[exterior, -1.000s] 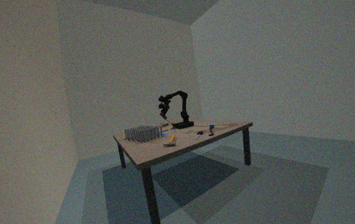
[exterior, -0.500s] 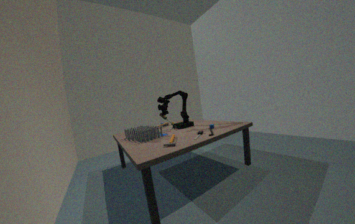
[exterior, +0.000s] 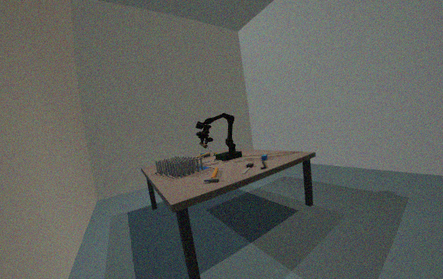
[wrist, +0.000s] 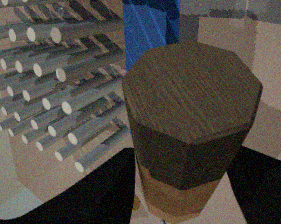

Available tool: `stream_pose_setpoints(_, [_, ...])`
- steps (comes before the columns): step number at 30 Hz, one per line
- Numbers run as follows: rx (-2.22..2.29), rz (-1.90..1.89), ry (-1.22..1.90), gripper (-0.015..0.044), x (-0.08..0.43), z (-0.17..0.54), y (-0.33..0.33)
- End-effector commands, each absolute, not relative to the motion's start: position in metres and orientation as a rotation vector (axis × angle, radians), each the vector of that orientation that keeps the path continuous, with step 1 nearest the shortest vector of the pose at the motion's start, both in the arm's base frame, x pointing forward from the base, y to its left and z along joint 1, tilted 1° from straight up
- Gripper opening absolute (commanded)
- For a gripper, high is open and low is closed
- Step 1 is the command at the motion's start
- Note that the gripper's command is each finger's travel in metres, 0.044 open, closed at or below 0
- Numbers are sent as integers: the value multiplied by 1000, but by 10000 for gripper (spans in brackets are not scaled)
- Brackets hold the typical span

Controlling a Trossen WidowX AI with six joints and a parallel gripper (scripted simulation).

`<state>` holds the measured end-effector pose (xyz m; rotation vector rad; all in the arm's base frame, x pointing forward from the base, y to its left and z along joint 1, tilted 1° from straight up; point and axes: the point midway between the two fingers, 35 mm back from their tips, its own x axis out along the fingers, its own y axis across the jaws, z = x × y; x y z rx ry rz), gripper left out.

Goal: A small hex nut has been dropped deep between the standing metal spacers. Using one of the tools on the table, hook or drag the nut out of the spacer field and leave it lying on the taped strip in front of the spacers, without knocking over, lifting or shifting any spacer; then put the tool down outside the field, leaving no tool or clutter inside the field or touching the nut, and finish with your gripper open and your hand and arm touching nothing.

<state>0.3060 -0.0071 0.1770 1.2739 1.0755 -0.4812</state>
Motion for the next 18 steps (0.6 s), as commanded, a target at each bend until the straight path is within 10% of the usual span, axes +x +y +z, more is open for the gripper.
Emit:
stream_pose_setpoints(1, [1411,-562,1065,0,302,177,-14])
stream_pose_setpoints(18, [1923,-903,968,0,286,176,-42])
